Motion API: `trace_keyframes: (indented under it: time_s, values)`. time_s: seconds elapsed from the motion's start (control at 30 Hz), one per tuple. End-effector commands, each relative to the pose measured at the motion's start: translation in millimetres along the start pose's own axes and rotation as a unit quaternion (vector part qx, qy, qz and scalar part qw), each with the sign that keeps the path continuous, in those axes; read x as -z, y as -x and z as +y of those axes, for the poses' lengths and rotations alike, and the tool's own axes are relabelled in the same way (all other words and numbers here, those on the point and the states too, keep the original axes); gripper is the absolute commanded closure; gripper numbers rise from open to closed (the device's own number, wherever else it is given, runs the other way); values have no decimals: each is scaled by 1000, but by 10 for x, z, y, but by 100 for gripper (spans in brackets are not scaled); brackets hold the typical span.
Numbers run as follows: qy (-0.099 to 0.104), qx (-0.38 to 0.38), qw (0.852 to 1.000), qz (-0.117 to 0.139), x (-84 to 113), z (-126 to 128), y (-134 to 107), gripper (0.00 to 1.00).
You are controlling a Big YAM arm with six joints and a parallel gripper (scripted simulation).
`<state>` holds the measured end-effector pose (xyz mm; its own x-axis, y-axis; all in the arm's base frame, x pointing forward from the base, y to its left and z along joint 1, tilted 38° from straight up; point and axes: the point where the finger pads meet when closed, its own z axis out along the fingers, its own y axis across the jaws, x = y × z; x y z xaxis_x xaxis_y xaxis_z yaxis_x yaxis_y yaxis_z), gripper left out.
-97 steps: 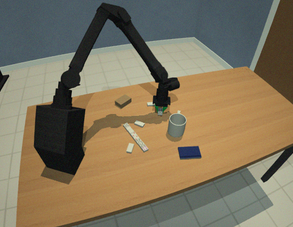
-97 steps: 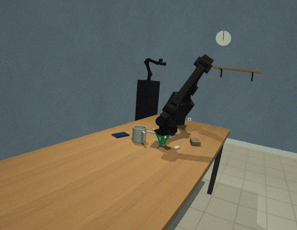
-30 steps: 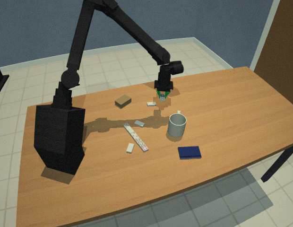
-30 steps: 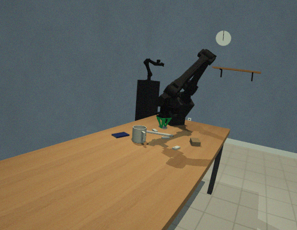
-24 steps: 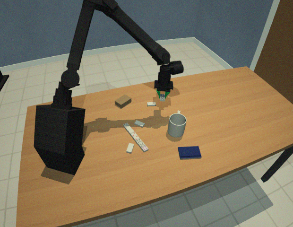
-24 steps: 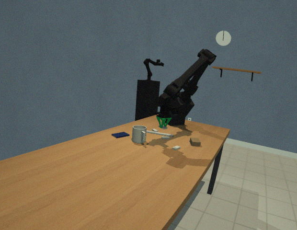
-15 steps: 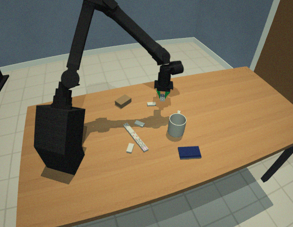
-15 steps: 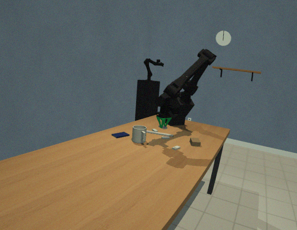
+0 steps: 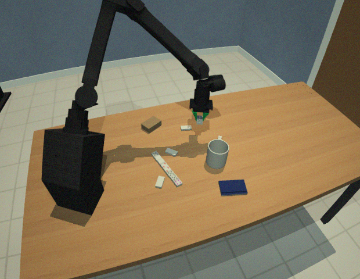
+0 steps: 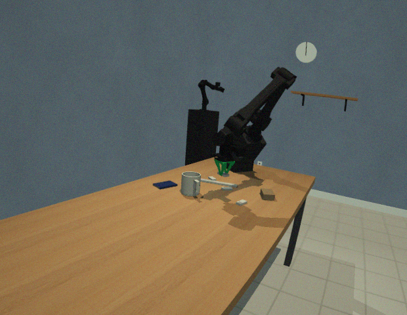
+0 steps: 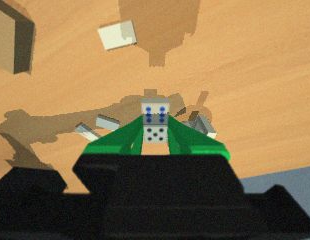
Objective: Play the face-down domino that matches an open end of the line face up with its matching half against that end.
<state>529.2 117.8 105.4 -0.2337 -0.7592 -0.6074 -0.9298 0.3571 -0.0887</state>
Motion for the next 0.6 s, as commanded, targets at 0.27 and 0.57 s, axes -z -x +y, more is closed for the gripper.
trace_keyframes:
  time_s: [0.27, 0.57]
  values:
    - [-29, 15, 999, -15, 256, -215, 205, 77]
    - [-28, 215, 976, -12, 226, 398, -24, 77]
